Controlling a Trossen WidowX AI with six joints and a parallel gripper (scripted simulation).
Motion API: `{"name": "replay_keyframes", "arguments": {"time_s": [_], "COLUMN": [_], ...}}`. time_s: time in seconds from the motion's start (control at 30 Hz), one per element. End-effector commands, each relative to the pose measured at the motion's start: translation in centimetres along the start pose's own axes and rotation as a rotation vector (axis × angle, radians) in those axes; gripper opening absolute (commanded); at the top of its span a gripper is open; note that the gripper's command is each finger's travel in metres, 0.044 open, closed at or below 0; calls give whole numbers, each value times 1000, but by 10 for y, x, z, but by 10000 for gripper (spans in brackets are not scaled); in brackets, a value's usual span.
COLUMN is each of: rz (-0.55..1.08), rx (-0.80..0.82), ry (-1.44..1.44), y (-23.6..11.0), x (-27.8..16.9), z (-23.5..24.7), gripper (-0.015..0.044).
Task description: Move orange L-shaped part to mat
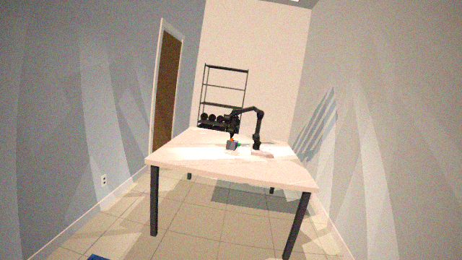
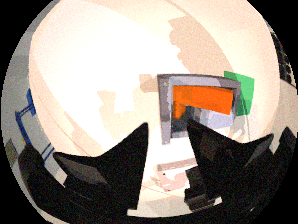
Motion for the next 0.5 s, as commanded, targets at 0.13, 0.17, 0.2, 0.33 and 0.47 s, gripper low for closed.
{"name": "replay_keyframes", "arguments": {"time_s": [0.13,0.17,0.2,0.33,0.47], "rz": [-26,-26,-26,-26,-26], "rx": [6,6,6,6,6], "ry": [2,2,2,2,2], "y": [-25,-25,-25,-25,-25], "x": [-4,-4,-4,-4,-4], "z": [-3,-3,-3,-3,-3], "gripper": [180,180,180,180,180]}}
Point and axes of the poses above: the point midway between the two fingers, 35 mm back from their tips, its own y axis out along the fingers, its own z axis across the jaws, x = y × z, the point moved 10 cm from there along -y, back along the fingers, and after that the axes turned 11 degrees about -y, right-handed, at the moved point
